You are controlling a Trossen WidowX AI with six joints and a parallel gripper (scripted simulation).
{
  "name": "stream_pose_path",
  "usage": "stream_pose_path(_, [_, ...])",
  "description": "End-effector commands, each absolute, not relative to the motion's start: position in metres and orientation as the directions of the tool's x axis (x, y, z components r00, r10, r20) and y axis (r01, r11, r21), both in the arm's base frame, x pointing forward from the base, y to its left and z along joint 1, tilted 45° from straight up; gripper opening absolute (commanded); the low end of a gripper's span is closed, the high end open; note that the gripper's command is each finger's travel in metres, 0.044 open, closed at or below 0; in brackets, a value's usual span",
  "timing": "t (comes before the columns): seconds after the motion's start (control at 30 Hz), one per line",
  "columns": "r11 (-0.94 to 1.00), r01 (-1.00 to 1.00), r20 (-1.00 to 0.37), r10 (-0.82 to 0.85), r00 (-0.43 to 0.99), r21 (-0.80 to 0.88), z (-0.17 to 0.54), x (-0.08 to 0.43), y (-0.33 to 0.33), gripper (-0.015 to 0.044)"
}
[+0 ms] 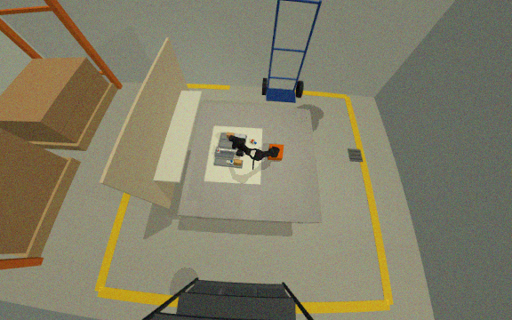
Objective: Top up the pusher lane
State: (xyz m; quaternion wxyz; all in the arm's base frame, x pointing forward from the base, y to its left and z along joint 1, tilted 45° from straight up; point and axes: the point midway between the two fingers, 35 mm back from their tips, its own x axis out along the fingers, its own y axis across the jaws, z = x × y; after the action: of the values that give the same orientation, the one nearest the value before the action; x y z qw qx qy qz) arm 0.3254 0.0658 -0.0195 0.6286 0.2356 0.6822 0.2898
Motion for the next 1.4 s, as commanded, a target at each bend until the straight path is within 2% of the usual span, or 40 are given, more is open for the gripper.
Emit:
stream_pose_path(0.0, [0.715,-0.049,-0.717,0.692,-0.086,0.697,-0.0192,0.3290,0.0675,0.0000])
stream_pose_path(1.37, [0.715,-0.049,-0.716,0.693,-0.086,0.697,-0.0272,0.3265,0.0752,0.0000])
